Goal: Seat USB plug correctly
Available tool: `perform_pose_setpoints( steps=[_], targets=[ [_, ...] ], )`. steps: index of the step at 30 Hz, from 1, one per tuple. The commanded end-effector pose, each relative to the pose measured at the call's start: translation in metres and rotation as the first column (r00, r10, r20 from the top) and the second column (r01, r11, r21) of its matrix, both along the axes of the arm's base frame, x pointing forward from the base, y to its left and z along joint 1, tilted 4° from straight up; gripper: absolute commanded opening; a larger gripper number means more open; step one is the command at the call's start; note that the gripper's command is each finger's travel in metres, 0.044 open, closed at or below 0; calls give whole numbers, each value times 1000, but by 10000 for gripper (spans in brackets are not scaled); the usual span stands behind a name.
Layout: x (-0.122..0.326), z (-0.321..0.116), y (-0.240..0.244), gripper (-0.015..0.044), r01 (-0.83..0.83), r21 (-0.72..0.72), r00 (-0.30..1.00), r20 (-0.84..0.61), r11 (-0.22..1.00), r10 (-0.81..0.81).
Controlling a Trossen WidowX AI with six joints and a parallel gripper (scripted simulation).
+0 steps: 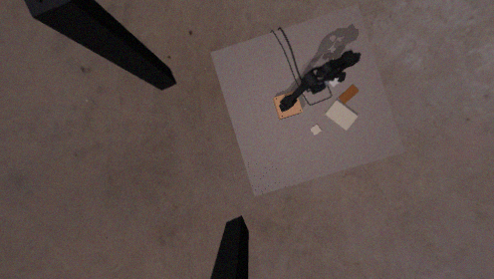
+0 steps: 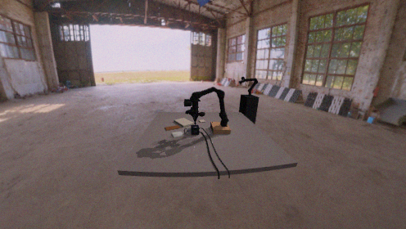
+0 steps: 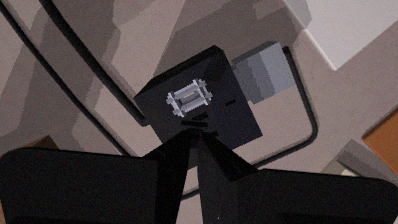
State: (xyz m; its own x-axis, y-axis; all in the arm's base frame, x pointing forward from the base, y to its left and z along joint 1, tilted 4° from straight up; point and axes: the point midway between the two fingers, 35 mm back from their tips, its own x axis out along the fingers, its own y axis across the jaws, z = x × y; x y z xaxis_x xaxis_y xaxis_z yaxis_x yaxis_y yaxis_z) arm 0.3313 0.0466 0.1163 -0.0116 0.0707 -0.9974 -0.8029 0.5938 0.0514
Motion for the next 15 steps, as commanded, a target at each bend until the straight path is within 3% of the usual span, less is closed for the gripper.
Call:
perform_pose_setpoints(
  steps=[1, 15],
  targets=[
    [0, 0, 0, 0, -100, 1, 995, 7, 995, 100],
    [0, 0, 0, 0, -449, -2, 893, 33, 894, 449]
  ],
)
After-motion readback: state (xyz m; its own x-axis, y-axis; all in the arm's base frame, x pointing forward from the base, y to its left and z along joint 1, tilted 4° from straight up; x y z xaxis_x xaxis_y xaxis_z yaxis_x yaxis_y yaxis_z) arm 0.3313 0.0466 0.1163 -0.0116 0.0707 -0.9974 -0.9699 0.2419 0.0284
